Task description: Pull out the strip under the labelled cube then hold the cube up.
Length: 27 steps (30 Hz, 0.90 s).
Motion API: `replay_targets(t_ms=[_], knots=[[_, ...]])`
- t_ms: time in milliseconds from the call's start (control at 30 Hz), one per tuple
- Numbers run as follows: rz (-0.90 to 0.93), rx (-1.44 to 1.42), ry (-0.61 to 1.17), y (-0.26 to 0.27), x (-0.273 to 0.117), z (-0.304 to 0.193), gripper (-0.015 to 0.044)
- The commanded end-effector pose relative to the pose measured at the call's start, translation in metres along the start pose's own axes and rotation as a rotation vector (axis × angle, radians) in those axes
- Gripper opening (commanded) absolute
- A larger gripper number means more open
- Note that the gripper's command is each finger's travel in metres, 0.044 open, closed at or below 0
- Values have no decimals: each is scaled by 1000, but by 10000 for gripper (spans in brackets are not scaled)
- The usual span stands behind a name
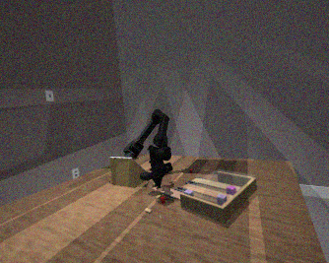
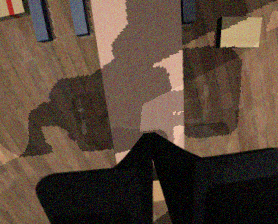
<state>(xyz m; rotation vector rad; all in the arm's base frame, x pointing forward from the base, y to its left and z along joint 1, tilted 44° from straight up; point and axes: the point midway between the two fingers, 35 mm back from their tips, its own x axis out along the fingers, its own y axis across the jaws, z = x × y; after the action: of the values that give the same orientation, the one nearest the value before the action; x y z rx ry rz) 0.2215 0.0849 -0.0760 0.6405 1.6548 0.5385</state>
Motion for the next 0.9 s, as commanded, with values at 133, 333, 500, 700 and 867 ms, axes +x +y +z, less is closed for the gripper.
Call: replay_targets(t_ms=[133,333,500,700,867], knots=[[-3,8,25,-1,3,-22,0],[-3,8,25,-1,3,-31,0],[-3,8,26,-1,3,-38,0],[-3,9,26,-1,3,-46,0],[-3,9,26,-1,3,-49,0]])
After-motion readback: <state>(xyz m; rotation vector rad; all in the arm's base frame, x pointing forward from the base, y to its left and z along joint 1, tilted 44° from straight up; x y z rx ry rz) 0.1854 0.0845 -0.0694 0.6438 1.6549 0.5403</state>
